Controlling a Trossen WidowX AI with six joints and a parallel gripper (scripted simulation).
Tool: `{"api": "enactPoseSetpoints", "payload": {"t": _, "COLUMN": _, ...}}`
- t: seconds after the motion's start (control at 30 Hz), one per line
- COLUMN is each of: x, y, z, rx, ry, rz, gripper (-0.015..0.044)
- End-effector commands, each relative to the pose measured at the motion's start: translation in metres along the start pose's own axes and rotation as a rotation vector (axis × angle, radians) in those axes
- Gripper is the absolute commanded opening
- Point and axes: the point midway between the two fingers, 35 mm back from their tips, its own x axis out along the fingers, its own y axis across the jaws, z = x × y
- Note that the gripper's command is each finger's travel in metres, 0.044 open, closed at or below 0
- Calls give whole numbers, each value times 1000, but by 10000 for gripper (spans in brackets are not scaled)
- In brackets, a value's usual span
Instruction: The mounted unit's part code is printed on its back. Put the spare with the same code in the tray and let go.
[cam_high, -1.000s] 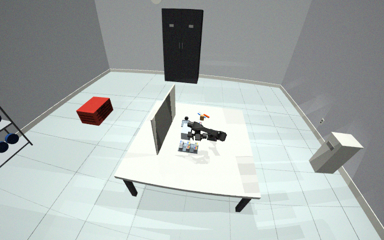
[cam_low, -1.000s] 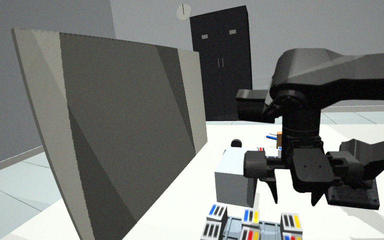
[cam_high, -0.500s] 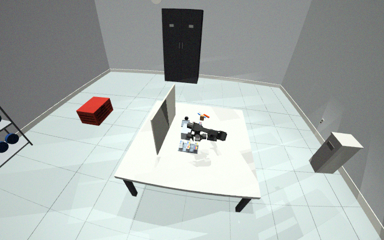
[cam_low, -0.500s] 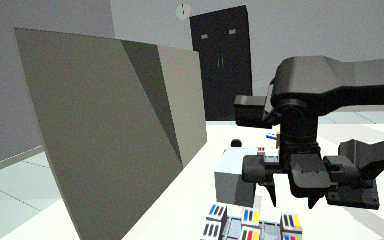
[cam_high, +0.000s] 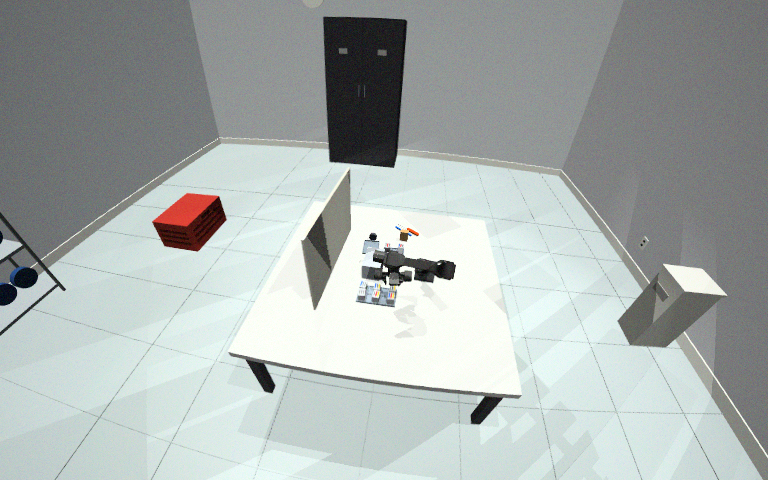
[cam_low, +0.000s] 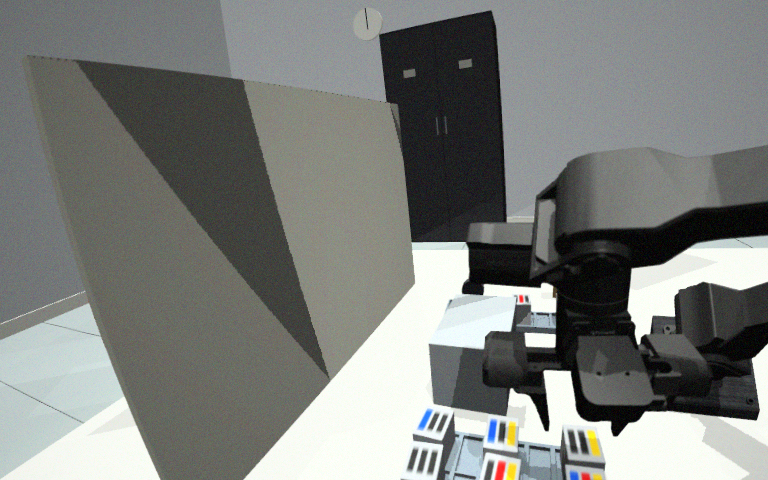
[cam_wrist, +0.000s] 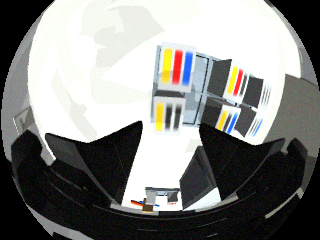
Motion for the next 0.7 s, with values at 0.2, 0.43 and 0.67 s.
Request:
{"api": "enactPoseSetpoints", "payload": {"t": 0.2, "x": 17, "y": 1, "z": 1, "rx": 2, "ry": -5, "rz": -3, "gripper": 300}}
{"api": "enactPoseSetpoints", "payload": {"t": 0.43, "x": 28, "y": 1, "z": 3, "rx": 1, "ry": -10, "rz": -4, "gripper": 300}}
{"api": "enactPoseSetpoints", "payload": {"t": 0.67, "x": 39, "y": 2, "z": 5, "rx": 1, "ry": -19, "rz": -5, "gripper": 300}}
